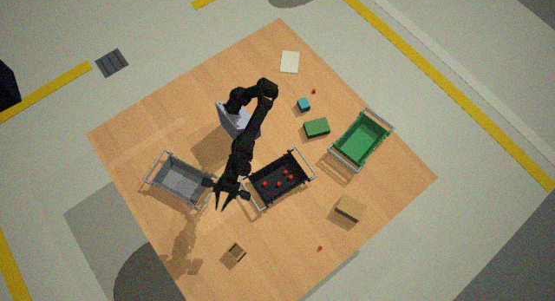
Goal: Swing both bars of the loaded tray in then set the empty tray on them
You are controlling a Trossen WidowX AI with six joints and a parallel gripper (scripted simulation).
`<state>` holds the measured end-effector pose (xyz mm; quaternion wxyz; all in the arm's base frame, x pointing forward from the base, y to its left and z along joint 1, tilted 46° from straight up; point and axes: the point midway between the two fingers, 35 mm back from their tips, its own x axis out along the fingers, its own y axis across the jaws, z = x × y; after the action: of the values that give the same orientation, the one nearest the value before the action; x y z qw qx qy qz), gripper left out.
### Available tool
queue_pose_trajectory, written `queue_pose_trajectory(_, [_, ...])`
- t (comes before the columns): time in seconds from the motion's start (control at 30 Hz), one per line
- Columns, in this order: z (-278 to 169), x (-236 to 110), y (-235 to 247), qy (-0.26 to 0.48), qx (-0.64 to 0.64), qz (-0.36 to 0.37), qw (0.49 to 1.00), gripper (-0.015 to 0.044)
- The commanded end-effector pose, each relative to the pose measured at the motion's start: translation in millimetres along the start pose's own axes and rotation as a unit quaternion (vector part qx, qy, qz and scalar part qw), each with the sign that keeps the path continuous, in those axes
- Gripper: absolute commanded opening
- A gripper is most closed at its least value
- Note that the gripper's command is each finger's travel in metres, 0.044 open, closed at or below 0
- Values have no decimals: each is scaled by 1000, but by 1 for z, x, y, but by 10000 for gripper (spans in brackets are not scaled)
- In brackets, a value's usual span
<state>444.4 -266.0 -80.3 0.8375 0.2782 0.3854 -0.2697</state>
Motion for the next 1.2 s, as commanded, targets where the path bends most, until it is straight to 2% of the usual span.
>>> queue_pose_trajectory(0.0, [-64, 12, 31, 137, -101, 57, 984, 89])
queue_pose_trajectory(0.23, [-159, -1, 69, 323, -214, 171, 906, 89])
queue_pose_trajectory(0.5, [-236, -45, 104, 468, -262, 309, 785, 89])
queue_pose_trajectory(0.93, [-244, -49, 108, 478, -263, 322, 774, 89])
queue_pose_trajectory(1.17, [-276, -37, 117, 478, -263, 322, 774, 89])
